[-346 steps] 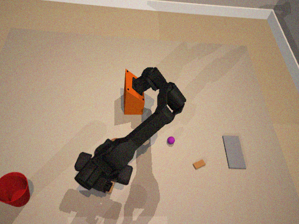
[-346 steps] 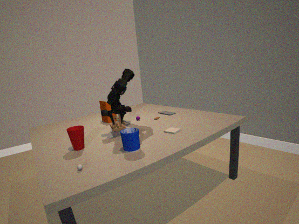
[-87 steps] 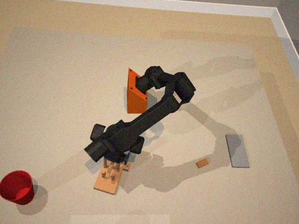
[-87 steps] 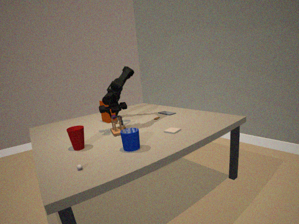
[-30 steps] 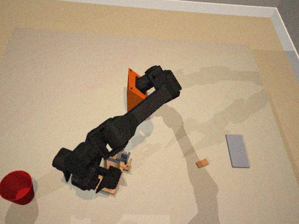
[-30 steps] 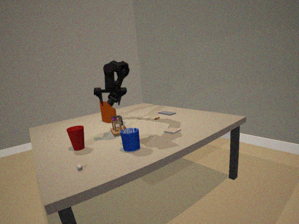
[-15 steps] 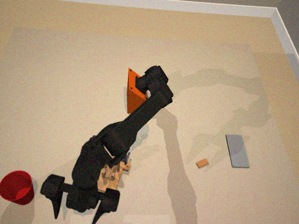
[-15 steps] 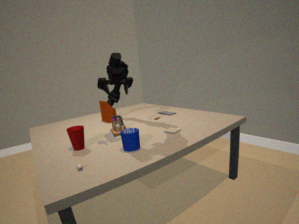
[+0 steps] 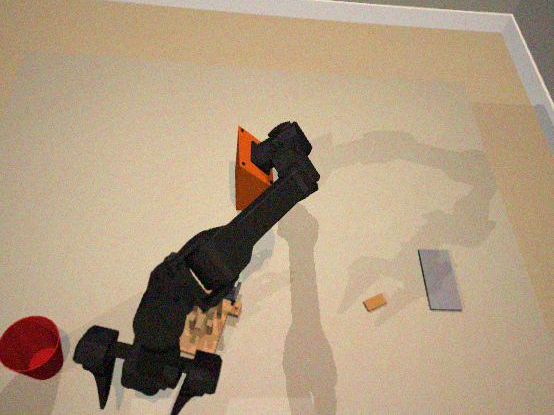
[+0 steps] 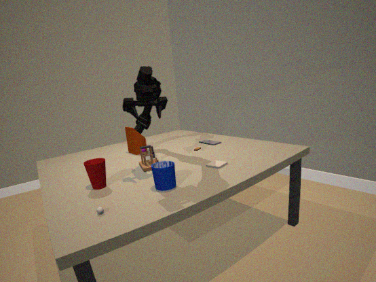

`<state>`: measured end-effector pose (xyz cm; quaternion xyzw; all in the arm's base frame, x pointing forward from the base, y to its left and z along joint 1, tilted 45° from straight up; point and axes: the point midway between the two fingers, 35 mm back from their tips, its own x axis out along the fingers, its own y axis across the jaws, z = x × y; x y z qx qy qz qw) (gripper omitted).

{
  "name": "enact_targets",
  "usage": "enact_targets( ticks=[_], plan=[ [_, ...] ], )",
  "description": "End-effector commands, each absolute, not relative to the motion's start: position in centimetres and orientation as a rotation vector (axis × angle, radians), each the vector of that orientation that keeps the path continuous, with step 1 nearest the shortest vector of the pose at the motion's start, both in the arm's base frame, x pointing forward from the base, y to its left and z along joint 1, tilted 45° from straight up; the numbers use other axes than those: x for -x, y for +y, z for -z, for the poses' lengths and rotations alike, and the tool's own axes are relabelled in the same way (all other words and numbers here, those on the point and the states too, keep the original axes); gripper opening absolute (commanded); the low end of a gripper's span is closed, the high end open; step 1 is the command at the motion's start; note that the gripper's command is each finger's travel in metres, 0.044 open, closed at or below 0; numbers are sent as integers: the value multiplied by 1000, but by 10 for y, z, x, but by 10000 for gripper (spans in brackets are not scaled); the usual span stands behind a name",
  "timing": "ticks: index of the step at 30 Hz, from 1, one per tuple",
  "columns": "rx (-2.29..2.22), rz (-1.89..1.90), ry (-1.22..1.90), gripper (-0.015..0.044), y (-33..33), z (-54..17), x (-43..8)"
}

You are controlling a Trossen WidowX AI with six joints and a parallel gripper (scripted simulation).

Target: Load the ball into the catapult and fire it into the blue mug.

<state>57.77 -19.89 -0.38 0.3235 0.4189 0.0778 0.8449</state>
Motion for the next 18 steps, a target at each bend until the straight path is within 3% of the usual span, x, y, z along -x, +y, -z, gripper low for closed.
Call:
enact_targets(
  ticks=[1,18],
  plan=[
    [-685,-166,877,440,-199,1,-579],
    [-685,-166,877,0,-199,1,-579]
  ],
)
